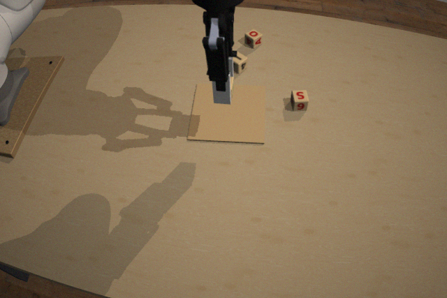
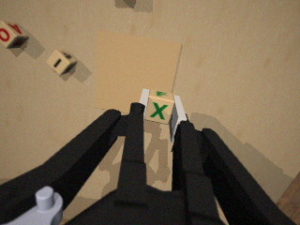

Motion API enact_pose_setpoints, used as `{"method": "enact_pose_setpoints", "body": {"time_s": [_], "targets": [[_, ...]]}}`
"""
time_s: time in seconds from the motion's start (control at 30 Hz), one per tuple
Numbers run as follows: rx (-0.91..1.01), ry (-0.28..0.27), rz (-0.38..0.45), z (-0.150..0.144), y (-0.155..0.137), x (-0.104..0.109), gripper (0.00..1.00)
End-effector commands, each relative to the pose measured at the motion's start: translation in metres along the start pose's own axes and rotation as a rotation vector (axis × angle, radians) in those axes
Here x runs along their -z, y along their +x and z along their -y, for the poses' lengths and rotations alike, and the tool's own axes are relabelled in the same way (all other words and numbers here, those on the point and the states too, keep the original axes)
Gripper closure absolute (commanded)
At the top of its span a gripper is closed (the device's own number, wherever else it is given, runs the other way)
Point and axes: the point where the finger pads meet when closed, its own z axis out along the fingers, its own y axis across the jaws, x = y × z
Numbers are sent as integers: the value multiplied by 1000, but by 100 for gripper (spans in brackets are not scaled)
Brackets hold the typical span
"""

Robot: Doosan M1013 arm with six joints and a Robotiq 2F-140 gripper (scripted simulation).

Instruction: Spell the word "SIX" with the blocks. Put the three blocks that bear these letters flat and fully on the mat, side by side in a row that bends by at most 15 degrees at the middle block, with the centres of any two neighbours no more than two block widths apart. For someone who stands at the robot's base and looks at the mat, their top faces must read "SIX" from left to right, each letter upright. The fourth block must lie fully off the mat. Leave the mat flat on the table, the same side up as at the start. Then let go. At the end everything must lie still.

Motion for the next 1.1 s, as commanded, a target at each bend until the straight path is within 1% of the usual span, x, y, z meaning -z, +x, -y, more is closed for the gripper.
{"method": "enact_pose_setpoints", "body": {"time_s": [0.0, 0.37, 0.5, 0.63, 0.77, 0.83, 1.07], "targets": [[29, 1, 2, -3, 0, 0, 84], [29, 1, 2, -3, 0, 0, 84], [29, 2, 2, -3, 0, -6, 84], [29, 2, 2, -3, 0, -18, 84], [29, 2, 2, -3, 0, -36, 84], [29, 2, 2, -3, 0, -36, 84], [29, 2, 2, -3, 0, -70, 84]]}}
